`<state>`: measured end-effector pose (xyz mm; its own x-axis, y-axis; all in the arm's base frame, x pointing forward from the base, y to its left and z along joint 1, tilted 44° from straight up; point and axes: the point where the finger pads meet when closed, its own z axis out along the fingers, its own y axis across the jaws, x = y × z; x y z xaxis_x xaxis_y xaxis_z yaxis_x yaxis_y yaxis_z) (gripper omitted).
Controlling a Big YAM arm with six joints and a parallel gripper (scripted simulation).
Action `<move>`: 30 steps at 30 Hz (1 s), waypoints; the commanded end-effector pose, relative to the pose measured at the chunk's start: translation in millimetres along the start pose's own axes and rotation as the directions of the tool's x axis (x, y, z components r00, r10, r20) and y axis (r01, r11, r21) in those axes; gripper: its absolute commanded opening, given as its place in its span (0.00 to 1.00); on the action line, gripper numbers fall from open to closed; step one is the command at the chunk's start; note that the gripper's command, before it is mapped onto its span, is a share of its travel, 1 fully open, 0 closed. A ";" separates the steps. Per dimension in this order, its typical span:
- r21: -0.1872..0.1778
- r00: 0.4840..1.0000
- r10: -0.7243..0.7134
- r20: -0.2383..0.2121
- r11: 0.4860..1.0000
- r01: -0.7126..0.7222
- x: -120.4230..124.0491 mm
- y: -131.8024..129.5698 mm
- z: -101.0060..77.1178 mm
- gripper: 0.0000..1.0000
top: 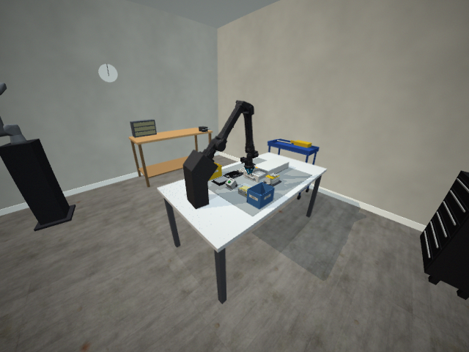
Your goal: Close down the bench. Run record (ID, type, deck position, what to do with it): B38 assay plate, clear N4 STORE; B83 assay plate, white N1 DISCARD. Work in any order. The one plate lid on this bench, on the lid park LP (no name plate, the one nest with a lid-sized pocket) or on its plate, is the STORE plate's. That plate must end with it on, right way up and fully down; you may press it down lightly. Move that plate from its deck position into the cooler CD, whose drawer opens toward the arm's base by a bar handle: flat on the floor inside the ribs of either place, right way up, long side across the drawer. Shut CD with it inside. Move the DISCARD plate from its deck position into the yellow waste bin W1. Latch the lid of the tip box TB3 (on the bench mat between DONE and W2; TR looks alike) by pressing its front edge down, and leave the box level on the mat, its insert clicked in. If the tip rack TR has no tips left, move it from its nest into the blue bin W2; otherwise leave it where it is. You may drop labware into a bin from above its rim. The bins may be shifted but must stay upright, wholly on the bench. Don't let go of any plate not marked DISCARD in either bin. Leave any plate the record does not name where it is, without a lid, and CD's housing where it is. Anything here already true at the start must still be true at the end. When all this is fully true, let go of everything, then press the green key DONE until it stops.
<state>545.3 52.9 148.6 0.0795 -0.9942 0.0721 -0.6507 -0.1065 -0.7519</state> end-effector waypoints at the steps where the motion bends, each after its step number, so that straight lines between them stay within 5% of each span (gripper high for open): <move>1: -0.083 1.000 -0.004 -0.007 0.997 0.004 5.8 29.8 36.6 0.30; 30: -0.097 1.000 -0.005 -0.006 0.995 0.005 5.5 40.1 36.3 0.30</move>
<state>545.3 52.9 148.5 0.0793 -0.9943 0.0720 -0.6479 -0.1063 -0.7542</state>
